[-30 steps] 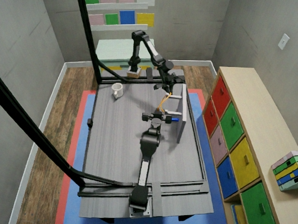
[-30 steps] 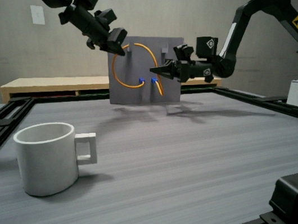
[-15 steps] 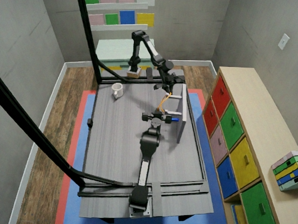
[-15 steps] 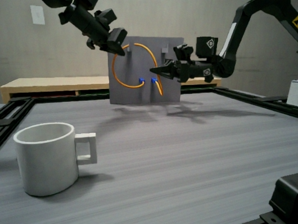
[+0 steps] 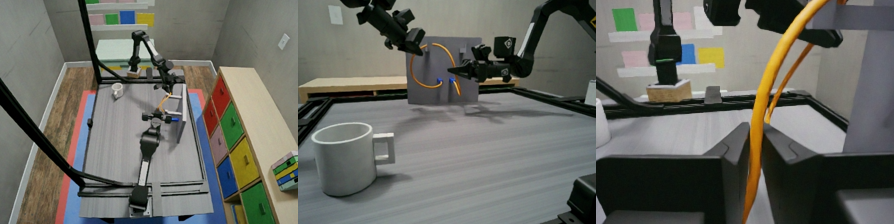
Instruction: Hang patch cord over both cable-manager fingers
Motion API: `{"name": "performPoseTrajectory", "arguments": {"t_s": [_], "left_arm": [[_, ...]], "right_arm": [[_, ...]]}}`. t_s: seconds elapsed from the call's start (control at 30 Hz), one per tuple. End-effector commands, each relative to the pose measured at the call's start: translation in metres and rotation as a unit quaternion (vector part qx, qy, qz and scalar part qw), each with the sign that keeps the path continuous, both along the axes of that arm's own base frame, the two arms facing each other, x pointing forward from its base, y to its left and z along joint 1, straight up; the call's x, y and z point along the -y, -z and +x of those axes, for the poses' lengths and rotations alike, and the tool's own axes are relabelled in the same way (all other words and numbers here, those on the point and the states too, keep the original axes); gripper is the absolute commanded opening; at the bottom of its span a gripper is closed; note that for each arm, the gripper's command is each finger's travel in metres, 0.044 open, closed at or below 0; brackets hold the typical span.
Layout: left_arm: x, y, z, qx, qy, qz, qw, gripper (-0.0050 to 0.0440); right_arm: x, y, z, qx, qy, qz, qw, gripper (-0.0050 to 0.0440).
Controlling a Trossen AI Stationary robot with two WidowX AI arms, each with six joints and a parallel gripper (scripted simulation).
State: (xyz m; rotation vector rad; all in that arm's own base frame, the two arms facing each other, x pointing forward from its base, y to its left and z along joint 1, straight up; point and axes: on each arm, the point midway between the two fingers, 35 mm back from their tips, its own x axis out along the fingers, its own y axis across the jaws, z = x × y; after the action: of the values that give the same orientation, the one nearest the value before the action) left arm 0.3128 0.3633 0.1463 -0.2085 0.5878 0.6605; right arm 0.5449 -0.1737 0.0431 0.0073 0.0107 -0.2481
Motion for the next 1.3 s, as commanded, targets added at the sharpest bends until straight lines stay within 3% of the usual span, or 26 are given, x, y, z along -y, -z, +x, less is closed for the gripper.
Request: {"name": "performPoseTrajectory", "arguments": {"t_s": [0.0, 1.27], "left_arm": [[-0.0015, -0.0133, 0.0008, 0.010, 0.001, 0.013, 1.000, 0.0040], [-0.0015, -0.0133, 0.0008, 0.010, 0.001, 0.013, 1.000, 0.0040]], "right_arm": [[0.0013, -0.0301, 0.0062, 0.028, 0.001, -0.008, 1.000, 0.0025], [0.0000, -0.0296, 0.0092, 0.024, 0.002, -0.003, 1.000, 0.0025]]}}
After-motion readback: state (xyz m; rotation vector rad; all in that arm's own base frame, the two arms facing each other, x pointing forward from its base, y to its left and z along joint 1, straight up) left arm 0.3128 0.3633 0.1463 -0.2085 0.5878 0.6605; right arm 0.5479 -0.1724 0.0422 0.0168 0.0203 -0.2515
